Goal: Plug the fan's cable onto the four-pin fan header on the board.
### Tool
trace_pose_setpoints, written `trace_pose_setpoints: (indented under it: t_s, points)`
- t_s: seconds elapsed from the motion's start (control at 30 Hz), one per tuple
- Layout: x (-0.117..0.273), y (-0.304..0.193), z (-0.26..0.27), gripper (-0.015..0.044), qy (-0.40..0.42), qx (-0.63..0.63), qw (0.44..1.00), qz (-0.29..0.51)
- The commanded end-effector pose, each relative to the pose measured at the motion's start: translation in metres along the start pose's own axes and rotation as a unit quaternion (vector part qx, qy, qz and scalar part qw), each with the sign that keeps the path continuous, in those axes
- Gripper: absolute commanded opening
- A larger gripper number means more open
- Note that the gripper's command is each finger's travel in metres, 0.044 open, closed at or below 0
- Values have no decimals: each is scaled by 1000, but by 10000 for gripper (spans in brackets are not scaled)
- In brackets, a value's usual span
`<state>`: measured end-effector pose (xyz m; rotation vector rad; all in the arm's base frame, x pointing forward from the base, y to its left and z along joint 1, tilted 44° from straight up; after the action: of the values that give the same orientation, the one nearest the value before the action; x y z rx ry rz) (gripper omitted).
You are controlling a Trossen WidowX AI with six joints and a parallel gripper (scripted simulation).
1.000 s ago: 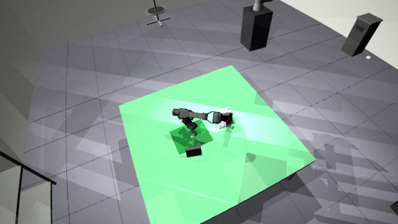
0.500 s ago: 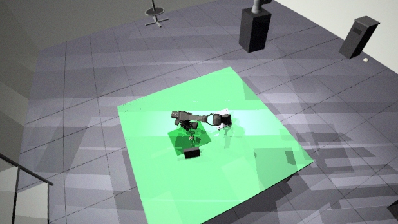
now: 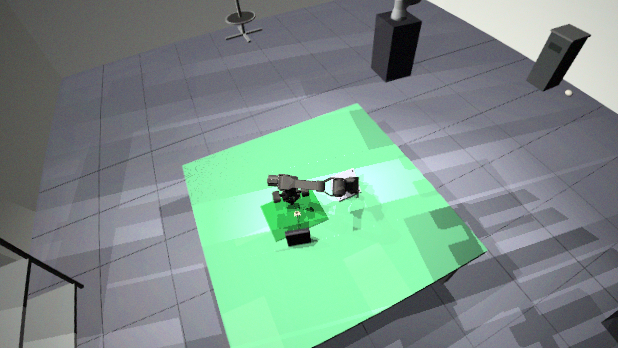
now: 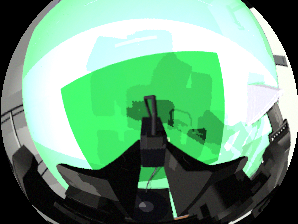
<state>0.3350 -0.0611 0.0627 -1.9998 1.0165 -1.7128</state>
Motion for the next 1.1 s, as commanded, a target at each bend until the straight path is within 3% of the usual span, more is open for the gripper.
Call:
trace_pose_setpoints:
  t_s: [0.0,0.53,1.07]
  points:
    - [-1,-4,-3,0,-2,60,998,3]
    - [-1,-17,-9,0,-1,332,943,4]
    - [-2,-29,-17,0,0,579,816,5]
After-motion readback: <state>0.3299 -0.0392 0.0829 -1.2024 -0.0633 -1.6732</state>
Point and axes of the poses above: the point midway between the two fingers, 35 mm back from their tips, its own x axis back along the fingers, its own z axis across the jaws, y = z × x, the point moved 6 cm from there along x, back along the fingers, and after that the axes turned 10 degrees about -x, right-handed, at the moved point
